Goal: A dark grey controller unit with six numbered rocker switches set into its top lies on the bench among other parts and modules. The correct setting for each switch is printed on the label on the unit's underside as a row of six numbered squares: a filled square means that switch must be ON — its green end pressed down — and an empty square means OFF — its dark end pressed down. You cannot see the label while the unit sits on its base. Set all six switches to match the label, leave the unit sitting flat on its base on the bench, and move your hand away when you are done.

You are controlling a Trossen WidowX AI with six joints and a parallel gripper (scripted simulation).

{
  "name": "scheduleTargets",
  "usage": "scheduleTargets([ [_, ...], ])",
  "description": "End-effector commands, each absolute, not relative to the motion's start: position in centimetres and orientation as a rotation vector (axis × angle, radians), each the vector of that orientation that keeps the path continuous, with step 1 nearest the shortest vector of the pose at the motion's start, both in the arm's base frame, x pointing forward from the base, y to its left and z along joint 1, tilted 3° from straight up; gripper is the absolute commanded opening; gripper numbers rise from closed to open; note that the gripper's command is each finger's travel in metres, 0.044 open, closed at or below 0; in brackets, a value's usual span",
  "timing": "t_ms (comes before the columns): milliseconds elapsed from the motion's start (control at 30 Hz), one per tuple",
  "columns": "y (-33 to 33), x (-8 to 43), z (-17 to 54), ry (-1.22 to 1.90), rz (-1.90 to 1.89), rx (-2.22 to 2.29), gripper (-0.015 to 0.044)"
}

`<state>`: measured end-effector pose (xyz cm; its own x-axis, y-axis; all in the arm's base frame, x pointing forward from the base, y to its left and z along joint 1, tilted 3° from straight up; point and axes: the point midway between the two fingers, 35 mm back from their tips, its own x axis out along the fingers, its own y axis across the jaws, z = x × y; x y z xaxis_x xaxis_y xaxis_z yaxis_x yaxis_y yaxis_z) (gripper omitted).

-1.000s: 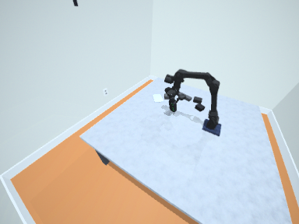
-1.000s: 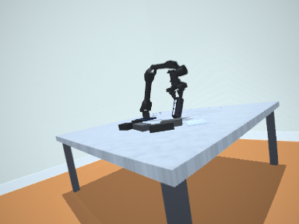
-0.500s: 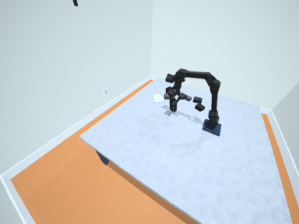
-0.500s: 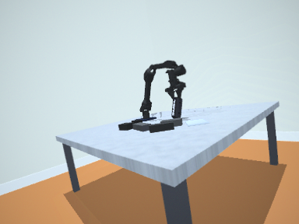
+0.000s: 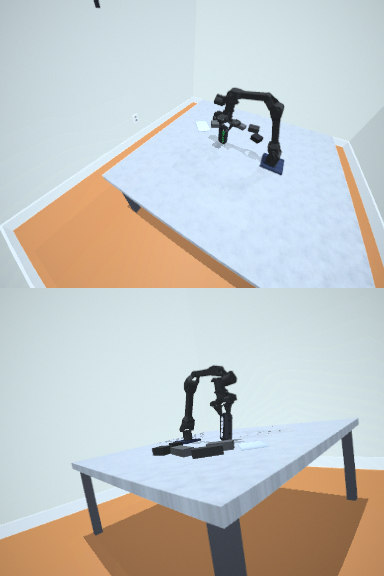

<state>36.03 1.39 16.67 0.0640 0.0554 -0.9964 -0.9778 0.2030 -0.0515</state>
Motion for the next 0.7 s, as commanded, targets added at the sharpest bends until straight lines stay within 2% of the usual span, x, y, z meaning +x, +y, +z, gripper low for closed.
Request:
scheduleTargets([
  [0,0.7,35.8,16.1,1.232,1.051,-1.042,0.0338],
  [667,-0.9,35.5,15.9,1.233,1.050,-1.043,0.0338],
])
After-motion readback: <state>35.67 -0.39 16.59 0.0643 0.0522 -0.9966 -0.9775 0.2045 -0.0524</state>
